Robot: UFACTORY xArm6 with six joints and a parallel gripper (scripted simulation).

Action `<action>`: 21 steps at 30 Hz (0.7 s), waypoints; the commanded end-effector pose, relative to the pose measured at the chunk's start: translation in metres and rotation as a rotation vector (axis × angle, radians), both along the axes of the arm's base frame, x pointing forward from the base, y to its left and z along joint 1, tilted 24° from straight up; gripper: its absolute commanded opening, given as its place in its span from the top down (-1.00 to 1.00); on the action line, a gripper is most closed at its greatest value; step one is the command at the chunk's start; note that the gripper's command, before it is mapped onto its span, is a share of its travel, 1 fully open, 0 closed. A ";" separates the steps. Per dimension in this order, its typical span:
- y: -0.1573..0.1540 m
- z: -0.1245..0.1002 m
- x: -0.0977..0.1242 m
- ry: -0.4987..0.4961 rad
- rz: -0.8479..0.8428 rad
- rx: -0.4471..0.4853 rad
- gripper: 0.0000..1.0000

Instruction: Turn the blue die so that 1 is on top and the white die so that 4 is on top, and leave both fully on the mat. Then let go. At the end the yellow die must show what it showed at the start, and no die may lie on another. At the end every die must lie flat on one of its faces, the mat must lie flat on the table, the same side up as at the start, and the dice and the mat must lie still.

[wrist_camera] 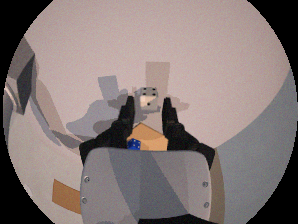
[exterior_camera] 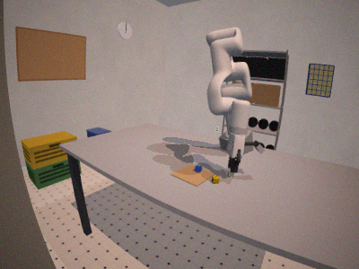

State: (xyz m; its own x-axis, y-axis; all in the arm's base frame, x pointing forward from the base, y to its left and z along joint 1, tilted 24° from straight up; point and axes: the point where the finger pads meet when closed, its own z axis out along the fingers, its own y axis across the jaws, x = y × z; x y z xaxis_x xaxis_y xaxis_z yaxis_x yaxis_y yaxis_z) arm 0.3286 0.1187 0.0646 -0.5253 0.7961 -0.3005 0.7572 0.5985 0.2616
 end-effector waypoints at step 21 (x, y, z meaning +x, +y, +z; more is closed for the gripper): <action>-0.002 -0.022 0.011 -0.002 0.000 0.001 0.17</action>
